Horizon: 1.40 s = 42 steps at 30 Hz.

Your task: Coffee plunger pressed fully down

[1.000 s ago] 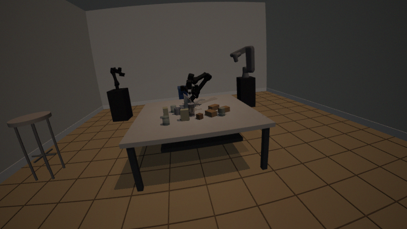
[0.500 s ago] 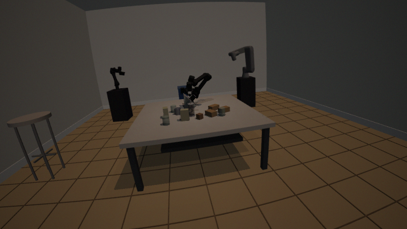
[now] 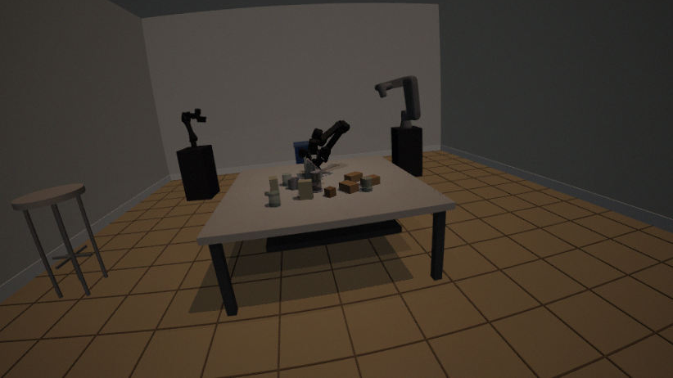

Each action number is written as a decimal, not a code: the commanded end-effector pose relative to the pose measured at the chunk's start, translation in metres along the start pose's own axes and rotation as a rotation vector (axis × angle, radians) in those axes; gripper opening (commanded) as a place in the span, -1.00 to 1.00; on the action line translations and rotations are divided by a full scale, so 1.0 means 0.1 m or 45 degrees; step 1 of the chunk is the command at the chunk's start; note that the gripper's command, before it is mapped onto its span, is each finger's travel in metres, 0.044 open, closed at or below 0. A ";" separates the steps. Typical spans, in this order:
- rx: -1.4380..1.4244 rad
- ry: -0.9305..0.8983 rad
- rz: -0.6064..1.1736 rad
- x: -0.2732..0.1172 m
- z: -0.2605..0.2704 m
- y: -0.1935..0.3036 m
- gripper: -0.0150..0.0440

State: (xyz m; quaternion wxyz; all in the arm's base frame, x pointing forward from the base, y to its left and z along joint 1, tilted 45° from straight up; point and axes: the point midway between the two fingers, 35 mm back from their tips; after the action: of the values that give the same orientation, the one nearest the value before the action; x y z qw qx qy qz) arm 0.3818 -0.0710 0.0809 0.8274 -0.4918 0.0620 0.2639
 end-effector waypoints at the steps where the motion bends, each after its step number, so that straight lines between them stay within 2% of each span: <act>1: 0.050 -0.021 0.071 0.10 0.06 0.28 -0.10; 42: 0.051 -0.024 0.066 0.25 0.07 0.32 -0.10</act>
State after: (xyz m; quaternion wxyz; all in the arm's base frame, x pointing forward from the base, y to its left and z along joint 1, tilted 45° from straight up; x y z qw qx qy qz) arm 0.3864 -0.0499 0.0561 0.8295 -0.4803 0.0690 0.2766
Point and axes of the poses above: the point midway between the two fingers, 35 mm back from their tips, its own x axis out along the fingers, its own z axis across the jaws, y = z × x, and after that the axes turned 13 degrees about -x, right-handed
